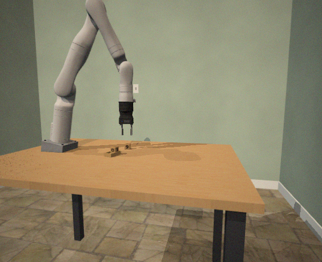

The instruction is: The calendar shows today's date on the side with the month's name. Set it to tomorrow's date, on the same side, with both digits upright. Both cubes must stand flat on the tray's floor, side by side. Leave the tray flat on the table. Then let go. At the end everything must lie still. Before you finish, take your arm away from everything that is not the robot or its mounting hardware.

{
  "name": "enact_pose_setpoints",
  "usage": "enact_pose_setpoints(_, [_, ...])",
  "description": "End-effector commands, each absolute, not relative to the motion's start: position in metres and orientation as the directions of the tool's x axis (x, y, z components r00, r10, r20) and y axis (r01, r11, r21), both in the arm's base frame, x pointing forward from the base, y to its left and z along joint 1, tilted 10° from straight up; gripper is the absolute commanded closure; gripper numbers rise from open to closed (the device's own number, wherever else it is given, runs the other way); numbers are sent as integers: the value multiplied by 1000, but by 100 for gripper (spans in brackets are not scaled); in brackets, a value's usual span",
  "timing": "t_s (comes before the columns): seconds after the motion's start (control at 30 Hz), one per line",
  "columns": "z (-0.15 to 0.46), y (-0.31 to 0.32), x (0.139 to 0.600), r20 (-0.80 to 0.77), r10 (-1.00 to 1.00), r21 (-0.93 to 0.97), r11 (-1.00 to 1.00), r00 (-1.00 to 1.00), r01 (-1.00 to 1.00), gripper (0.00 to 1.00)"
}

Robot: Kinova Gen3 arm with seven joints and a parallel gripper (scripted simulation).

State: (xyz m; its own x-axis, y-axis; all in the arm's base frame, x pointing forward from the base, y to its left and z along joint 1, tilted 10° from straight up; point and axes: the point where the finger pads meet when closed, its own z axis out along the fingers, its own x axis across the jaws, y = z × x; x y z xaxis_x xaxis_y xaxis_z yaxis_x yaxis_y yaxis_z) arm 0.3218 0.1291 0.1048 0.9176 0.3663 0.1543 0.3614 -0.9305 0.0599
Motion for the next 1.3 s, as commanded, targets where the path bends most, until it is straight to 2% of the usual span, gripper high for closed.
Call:
enact_pose_setpoints(0.0, [104, 131, 321, 152, 373, 66, -928, 915, 367, 13])
enact_pose_setpoints(1.27, [104, 133, 320, 153, 372, 286, -904, 916, 319, 13])
